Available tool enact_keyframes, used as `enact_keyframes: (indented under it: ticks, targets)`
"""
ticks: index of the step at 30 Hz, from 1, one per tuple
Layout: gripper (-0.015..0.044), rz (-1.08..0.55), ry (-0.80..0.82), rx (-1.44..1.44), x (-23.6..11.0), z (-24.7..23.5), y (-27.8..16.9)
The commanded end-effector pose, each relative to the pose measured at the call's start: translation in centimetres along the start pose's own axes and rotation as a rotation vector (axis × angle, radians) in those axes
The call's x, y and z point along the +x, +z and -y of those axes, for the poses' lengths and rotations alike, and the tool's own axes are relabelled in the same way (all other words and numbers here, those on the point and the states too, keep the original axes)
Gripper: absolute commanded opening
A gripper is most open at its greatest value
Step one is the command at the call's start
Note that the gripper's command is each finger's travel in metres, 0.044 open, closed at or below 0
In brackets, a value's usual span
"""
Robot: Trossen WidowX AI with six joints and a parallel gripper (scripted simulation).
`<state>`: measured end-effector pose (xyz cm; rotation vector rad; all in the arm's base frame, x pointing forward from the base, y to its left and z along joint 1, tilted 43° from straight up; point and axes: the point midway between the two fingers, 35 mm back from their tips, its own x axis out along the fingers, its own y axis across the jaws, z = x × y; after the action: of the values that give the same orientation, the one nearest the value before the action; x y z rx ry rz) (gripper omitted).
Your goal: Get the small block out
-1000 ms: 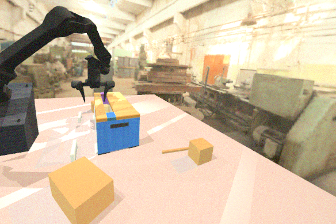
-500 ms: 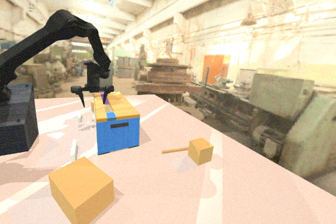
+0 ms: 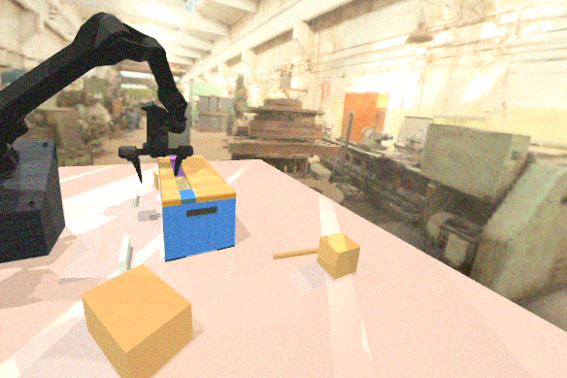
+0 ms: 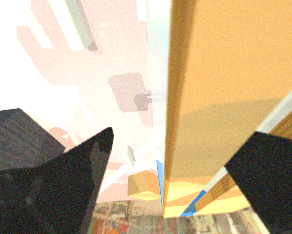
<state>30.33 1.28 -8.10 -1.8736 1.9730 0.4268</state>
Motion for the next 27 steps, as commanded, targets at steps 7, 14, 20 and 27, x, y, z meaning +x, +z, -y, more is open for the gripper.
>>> enact_keyframes:
  ticks: [7, 14, 20, 27]
  targets:
    - [0.04, -0.001, -0.006, -0.002, 0.4, 0.1, -1.5]
    - [0.04, -0.002, -0.006, -0.002, 0.8, 0.1, -2.5]
    - [0.04, -0.002, -0.006, -0.002, 1.1, 0.1, -3.3]
    - [0.04, -0.003, -0.006, -0.003, 1.4, 0.1, -4.2]
